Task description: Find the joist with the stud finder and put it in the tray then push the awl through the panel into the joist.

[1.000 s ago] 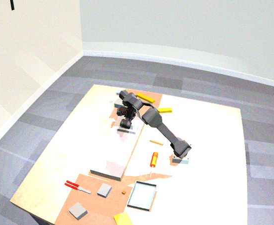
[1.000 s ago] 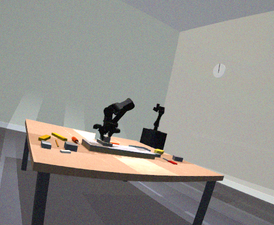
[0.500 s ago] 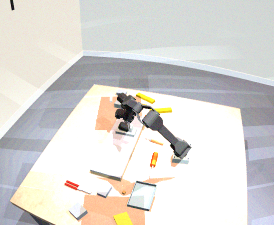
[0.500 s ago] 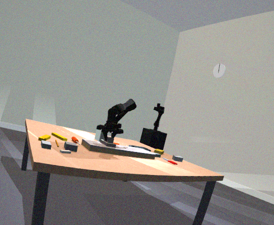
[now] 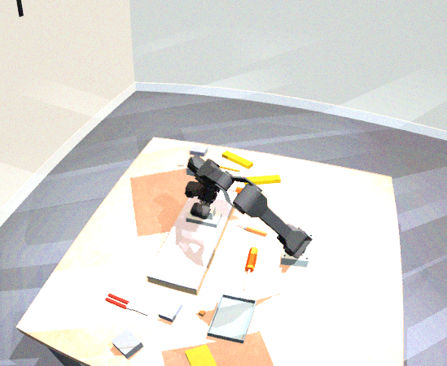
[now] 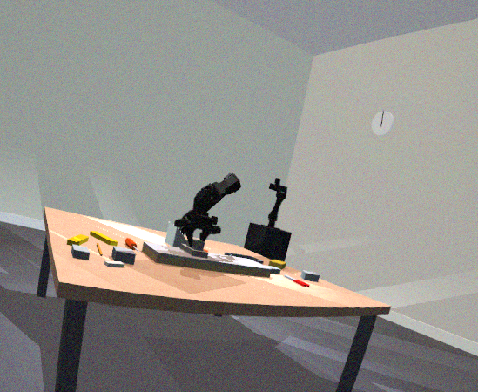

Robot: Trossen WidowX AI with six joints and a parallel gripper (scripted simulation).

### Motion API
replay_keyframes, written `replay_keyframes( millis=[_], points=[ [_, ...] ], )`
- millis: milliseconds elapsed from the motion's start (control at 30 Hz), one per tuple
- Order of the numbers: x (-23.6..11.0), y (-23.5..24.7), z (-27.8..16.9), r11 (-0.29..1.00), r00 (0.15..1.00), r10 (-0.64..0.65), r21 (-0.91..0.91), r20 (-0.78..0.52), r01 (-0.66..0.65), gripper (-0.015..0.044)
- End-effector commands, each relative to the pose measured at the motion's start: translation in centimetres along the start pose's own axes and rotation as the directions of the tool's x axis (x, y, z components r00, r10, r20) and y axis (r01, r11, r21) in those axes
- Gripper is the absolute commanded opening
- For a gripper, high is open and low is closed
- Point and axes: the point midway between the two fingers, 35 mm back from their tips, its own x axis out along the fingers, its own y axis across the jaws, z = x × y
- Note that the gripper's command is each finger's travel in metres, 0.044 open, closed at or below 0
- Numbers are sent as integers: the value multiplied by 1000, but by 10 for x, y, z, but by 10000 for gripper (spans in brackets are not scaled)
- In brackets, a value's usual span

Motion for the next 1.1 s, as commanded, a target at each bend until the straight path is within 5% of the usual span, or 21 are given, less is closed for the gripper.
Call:
replay_keyframes(
  millis=[0,1067],
  points=[
    [1,12,-1,1000,1000,8,-1,0,-8,0],
    [1,67,-1,1000,1000,11,0,-1,-11,0]
  ],
)
